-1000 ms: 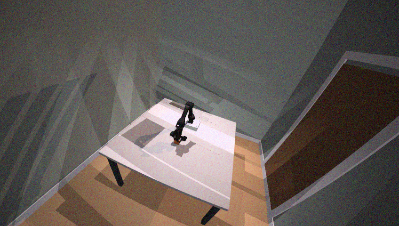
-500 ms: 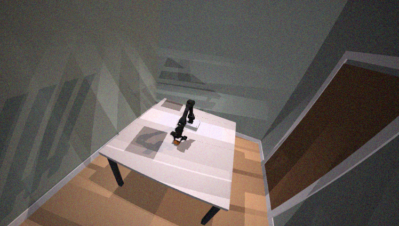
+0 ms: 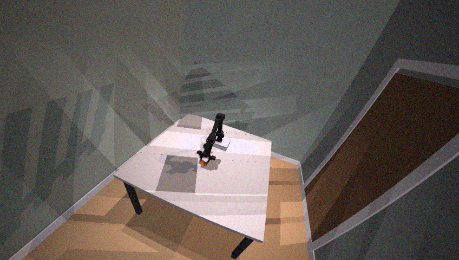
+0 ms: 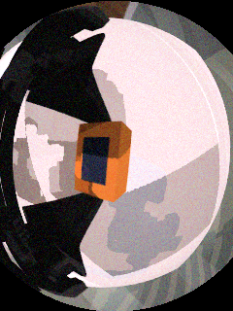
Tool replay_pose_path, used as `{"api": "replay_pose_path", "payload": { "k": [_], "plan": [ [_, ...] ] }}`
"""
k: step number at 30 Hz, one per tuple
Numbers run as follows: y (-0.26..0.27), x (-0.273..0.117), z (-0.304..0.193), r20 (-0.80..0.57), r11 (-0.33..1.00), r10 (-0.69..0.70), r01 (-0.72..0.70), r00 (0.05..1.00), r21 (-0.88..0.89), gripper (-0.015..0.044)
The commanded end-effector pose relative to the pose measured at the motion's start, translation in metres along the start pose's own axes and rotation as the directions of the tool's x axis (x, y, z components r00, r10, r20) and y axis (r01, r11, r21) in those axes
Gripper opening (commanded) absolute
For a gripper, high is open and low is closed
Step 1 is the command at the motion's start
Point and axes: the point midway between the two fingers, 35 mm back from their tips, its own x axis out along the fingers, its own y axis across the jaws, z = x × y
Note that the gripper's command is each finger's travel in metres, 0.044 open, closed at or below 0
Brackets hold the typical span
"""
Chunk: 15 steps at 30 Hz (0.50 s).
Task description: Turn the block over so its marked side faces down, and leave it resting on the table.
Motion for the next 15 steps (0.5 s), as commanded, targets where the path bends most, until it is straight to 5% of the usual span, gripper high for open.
{"api": "replay_pose_path", "payload": {
  "k": [1,15],
  "plan": [
    [0.001,0.005,-0.001,0.038,1.0,0.006,-0.006,0.999,-0.005,0.0],
    [0.001,0.032,-0.004,0.241,1.0,0.01,-0.01,0.97,-0.001,0.0]
  ]
}}
